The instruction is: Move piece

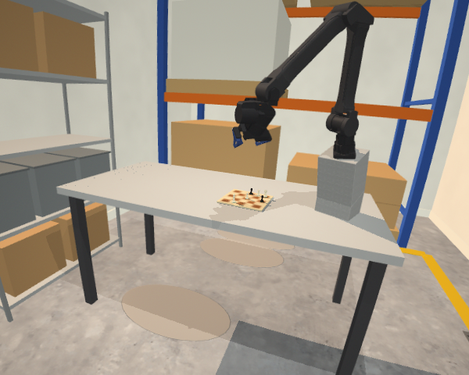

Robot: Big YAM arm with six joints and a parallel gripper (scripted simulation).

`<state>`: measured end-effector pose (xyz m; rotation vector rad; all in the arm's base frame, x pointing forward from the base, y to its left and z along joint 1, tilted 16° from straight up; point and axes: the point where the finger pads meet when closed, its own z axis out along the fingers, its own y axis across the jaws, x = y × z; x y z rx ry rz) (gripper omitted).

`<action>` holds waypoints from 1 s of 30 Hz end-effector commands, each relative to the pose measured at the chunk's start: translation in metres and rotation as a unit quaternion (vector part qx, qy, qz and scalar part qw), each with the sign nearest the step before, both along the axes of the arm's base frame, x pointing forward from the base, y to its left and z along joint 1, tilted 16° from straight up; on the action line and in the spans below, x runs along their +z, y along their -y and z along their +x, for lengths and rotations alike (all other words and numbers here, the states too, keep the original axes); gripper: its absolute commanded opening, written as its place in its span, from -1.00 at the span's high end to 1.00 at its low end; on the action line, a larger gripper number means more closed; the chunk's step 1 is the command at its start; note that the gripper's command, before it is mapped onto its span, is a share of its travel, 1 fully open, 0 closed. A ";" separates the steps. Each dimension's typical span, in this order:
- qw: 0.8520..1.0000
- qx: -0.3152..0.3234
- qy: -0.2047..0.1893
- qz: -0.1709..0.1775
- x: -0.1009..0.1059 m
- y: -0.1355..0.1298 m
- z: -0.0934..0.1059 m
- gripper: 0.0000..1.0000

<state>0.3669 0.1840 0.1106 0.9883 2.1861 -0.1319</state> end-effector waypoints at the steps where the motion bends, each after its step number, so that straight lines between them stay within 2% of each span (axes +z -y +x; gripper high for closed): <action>1: 1.000 0.000 0.003 0.003 0.003 -0.001 0.001 -1.00; 17: 1.000 0.000 0.003 0.003 0.003 -0.001 0.001 -1.00; 18: 1.000 -0.001 0.013 0.010 0.013 -0.005 0.008 -1.00; 23: 1.000 0.001 -0.031 -0.002 -0.016 0.016 0.011 -1.00; 28: 0.990 0.025 -0.136 0.012 -0.065 0.063 0.026 -1.00; 29: 0.990 0.025 -0.136 0.012 -0.065 0.063 0.026 -1.00; 30: 0.986 0.034 -0.161 0.022 -0.078 0.076 0.029 -1.00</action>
